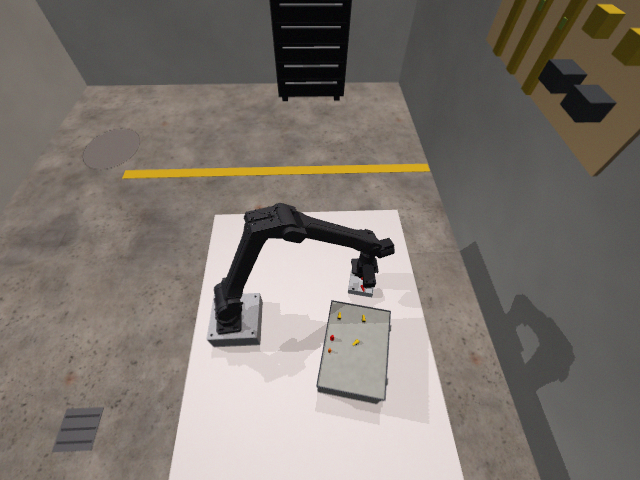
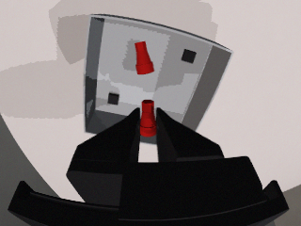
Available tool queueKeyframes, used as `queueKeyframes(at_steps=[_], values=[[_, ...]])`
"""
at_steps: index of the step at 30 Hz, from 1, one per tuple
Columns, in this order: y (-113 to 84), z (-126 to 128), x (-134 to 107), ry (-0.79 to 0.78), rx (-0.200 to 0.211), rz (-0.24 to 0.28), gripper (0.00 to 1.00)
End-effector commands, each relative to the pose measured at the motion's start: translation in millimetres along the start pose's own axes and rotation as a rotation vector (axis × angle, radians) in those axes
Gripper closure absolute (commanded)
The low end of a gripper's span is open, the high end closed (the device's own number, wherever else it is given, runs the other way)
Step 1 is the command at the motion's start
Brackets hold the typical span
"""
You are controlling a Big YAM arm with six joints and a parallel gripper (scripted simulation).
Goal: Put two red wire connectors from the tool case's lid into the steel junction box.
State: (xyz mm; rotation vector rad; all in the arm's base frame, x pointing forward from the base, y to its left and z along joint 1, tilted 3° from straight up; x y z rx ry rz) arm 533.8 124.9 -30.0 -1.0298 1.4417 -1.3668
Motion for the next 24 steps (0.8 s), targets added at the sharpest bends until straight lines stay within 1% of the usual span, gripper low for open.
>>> queueKeyframes(at_steps=[1, 4, 7, 10, 17, 24], values=[[13.5, -1.5, -6.9, 0.001, 0.002, -0.003, 0.9], [14.3, -0.7, -7.4, 0.001, 0.003, -0.002, 0.9], [8.2, 6.5, -11.5, 0.001, 0.024, 0.01, 0.9], [6.3, 9.4, -13.2, 0.001, 0.032, 0.015, 0.9], [13.0, 8.5, -12.5, 0.001, 0.025, 0.011, 0.9], [14.2, 7.9, -12.2, 0.001, 0.023, 0.009, 0.9]])
Point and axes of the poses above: the point where the finger pads meet when closed, its own y axis out along the fingers, its own z axis across the jaws, x = y × z, the point moved 1 cm from there along -y, back along the fingers, and after that the axes turned 10 degrees about y, right-handed, at the moved point
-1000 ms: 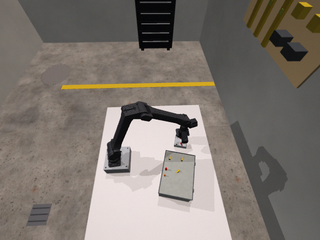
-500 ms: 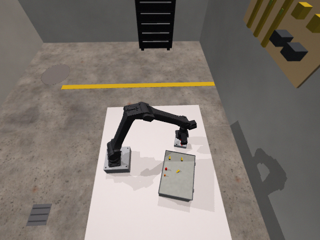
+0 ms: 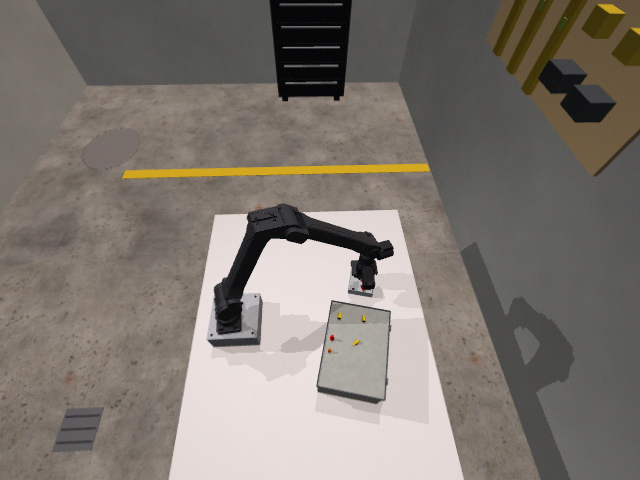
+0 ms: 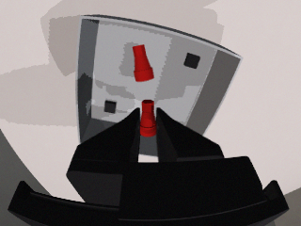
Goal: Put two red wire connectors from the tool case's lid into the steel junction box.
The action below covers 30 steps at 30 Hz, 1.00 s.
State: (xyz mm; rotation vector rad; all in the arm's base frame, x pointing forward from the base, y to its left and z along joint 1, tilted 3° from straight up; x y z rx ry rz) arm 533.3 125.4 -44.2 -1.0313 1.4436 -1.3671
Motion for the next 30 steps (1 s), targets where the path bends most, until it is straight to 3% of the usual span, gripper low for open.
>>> queueKeyframes(at_steps=[1, 30], values=[[-0.3, 8.4, -12.7, 0.0, 0.025, 0.011, 0.9], [-3.5, 9.1, -13.3, -0.001, 0.03, 0.013, 0.9]])
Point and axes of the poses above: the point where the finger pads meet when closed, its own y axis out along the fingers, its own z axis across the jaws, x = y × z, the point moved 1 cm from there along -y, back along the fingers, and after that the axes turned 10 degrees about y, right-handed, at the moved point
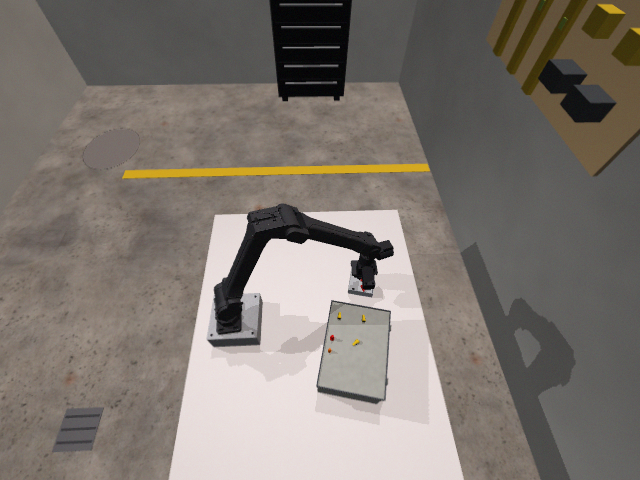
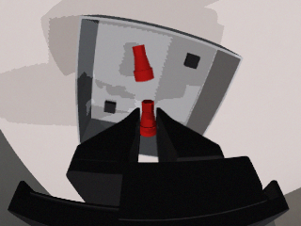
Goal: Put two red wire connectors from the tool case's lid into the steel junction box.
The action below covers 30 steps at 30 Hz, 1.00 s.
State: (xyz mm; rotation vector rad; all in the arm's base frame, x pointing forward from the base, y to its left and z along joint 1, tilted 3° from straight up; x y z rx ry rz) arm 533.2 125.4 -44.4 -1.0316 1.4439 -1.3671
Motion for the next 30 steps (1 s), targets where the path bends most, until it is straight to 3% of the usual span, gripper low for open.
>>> queueKeyframes(at_steps=[1, 16, 30], values=[[-3.8, 9.1, -13.3, -0.001, 0.031, 0.013, 0.9], [22.4, -0.5, -7.6, 0.0, 0.006, 0.0, 0.9], [-1.8, 15.7, -16.7, 0.0, 0.053, 0.026, 0.9]])
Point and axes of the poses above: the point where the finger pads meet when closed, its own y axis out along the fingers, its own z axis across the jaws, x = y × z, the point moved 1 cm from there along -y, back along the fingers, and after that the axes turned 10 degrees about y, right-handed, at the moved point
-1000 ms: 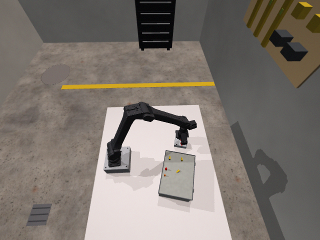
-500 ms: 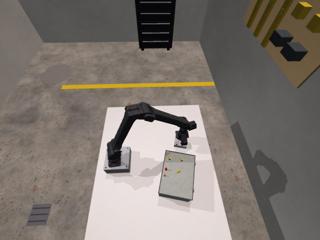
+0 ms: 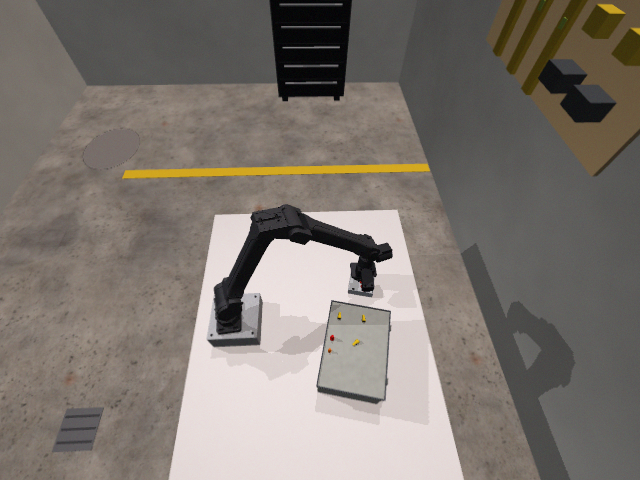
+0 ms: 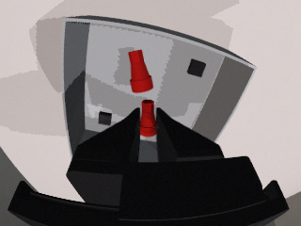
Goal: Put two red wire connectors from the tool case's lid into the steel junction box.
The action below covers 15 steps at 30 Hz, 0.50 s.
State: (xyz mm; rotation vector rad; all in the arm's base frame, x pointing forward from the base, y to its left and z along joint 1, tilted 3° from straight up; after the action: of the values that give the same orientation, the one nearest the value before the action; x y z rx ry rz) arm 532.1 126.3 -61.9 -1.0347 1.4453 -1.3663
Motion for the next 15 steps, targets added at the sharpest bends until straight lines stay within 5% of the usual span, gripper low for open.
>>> queueKeyframes(at_steps=[1, 10, 11, 15], values=[[-19.4, 16.9, -17.1, 0.0, 0.056, 0.028, 0.9], [-15.7, 16.8, -16.7, 0.001, 0.051, 0.025, 0.9], [-15.4, 16.8, -16.7, 0.001, 0.05, 0.025, 0.71], [-14.5, 16.7, -16.6, 0.001, 0.049, 0.024, 0.71]])
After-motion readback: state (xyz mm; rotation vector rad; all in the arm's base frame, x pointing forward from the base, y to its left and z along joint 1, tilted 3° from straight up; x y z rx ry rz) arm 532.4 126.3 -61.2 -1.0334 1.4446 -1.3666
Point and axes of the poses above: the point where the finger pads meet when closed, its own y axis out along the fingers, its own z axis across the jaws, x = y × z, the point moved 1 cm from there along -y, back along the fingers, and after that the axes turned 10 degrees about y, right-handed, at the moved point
